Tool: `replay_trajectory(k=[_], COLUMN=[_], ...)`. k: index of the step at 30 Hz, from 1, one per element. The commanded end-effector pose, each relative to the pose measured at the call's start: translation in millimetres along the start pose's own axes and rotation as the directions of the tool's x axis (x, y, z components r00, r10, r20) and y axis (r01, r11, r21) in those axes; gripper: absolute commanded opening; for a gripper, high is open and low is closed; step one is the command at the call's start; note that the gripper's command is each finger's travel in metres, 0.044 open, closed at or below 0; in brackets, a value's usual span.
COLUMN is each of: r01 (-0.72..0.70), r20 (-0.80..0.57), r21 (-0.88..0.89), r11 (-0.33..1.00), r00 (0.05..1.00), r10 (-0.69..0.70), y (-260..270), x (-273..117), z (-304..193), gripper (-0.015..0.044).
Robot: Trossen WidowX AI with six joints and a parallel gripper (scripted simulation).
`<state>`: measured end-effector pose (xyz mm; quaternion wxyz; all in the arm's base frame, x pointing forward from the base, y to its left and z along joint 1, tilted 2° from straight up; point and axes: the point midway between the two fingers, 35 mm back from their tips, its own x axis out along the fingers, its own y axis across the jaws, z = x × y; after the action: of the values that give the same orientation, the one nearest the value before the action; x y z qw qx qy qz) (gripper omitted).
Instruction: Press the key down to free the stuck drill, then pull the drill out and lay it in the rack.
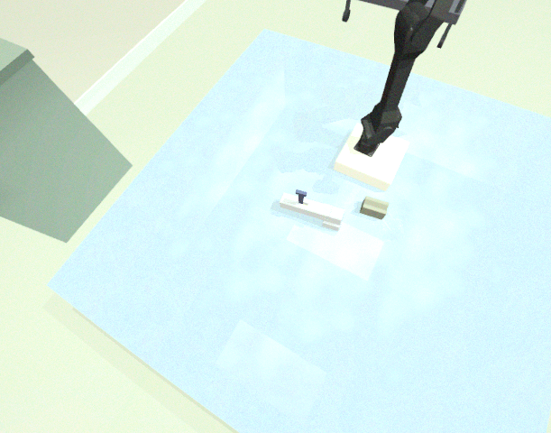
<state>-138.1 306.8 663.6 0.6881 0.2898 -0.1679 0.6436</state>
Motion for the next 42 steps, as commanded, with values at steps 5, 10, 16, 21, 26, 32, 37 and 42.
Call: replay_trajectory(k=[5, 10, 16, 21, 26, 32, 37, 42], r01=[0.0, 0.014, 0.089, 0.119, 0.136, 0.154, 0.157, 0.142], r20=[0.0, -0.008, -0.101, -0.19, -0.256, -0.352, -0.421, -0.473], r21=[0.0, -0.002, -0.187, -0.345, -0.434, -0.586, -0.686, -0.752], r11=[1.0, 1.0, 0.978, 0.931, 0.89, 0.796, 0.711, 0.643], r00=[1.0, 1.0, 0.989, 0.963, 0.929, 0.836, 0.711, 0.562], r10=[0.0, -0.014, -0.109, -0.193, -0.267, -0.421, -0.563, -0.678], y=[0.0, -5.6, -55.7, -110.2, -157.5, -242.1, -322.6, -397.2], x=[0.0, 2.3, 25.7, 38.9, 41.7, 32.9, 8.5, -31.0], z=[0.0, -4.1, -55.2, -101.1, -131.4, -168.5, -191.1, -200.6], gripper=[0.0269, 0.0138, 0.0, 0.0, 0.0, 0.0, 0.0, 0.0])
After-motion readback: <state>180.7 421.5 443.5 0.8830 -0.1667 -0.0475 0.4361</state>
